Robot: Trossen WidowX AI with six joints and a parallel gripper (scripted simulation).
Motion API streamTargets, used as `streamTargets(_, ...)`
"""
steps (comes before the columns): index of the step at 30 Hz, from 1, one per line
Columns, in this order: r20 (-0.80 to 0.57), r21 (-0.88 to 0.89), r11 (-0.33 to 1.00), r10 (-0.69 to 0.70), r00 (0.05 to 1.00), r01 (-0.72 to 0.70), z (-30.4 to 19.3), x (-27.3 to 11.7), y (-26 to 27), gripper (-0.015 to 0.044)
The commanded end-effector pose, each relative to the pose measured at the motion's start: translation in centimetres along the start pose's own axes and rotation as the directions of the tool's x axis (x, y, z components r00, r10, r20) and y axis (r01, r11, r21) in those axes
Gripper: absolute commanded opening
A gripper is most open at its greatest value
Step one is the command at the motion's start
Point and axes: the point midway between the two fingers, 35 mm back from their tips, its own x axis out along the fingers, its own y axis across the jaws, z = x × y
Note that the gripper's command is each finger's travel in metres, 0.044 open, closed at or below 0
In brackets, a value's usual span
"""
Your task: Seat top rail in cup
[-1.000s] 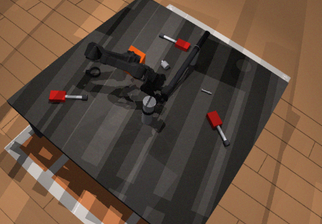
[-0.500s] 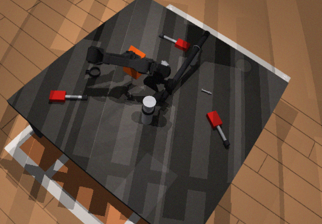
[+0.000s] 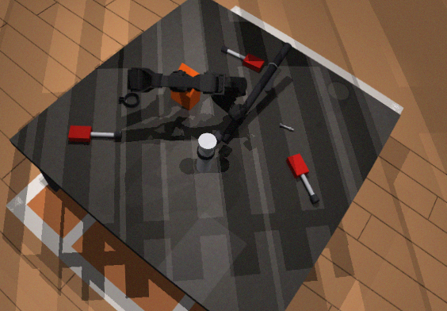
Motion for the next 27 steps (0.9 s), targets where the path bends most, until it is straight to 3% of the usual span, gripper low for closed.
streamTargets(1, 0.005, 0.415, 0.91, 0.002, 1.0, -0.004, 3.6, -2.5, 0.3, 0.044)
streamTargets(5, 0.002, 0.626, 0.78, -0.003, 1.0, 0.001, 5.6, -4.0, 1.0, 0.044)
streamTargets(13, -0.008, 0.84, 0.542, -0.024, 1.0, 0.02, 7.9, -6.2, 2.2, 0.044)
streamTargets(27, -0.009, 0.851, 0.525, -0.026, 1.0, 0.021, 8.0, -6.3, 2.2, 0.044)
